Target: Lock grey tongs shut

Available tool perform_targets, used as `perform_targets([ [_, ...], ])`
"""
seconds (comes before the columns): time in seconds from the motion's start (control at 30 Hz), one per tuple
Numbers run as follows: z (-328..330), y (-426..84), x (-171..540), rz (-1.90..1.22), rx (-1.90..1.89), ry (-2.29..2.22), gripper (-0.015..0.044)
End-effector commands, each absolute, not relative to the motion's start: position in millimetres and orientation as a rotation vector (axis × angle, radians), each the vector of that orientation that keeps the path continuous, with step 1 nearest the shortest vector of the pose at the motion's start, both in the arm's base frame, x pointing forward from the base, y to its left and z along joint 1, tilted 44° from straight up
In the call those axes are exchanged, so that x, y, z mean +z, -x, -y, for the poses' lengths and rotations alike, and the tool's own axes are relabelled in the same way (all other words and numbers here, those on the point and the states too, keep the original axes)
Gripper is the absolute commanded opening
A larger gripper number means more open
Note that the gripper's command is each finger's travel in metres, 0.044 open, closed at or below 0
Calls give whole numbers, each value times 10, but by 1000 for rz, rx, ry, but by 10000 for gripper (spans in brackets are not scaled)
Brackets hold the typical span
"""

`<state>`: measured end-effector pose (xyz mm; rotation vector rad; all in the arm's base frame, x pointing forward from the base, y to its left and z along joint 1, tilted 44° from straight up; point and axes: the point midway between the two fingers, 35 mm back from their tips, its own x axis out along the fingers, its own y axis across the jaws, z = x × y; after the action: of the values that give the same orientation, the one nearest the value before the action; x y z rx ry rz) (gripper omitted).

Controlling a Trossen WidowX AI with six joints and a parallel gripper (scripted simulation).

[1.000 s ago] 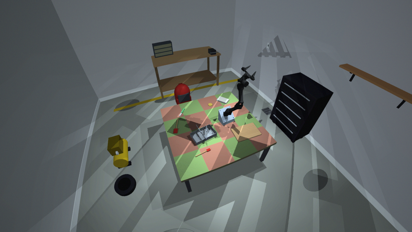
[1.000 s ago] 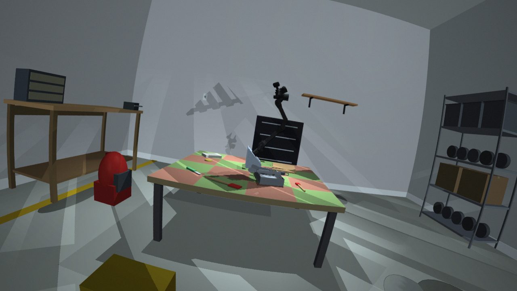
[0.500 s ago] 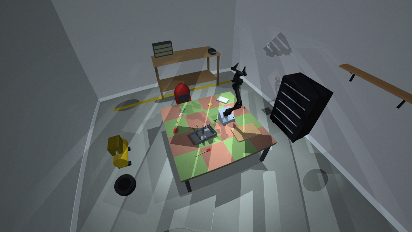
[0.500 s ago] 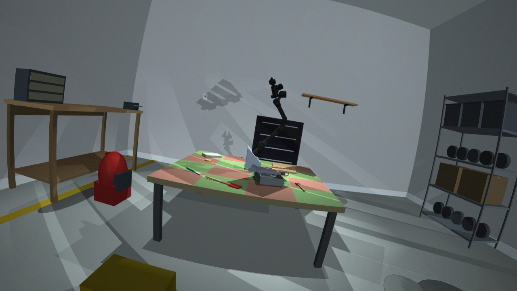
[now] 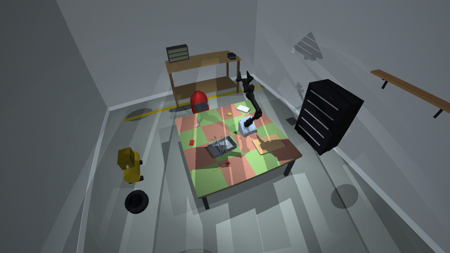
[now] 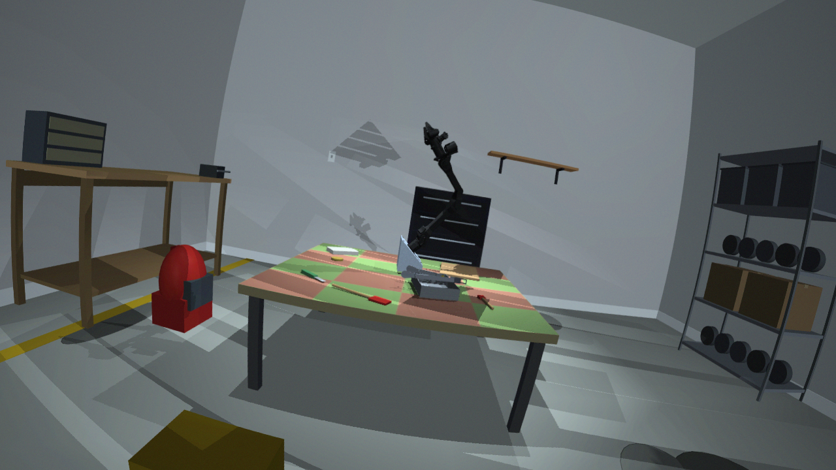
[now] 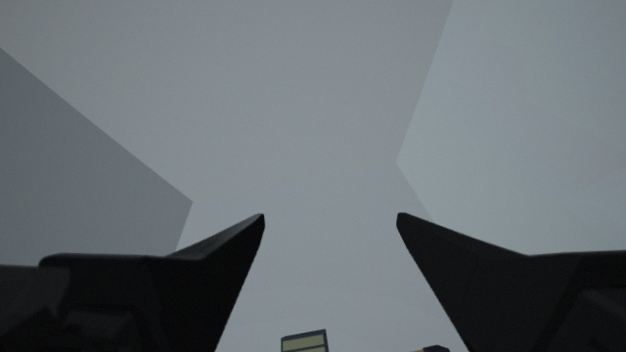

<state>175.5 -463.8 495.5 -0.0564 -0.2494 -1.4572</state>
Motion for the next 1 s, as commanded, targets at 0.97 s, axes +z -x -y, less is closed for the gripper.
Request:
perform_targets([
  [0.97, 1988, -4820, 2302, -559, -541, -1016, 440],
])
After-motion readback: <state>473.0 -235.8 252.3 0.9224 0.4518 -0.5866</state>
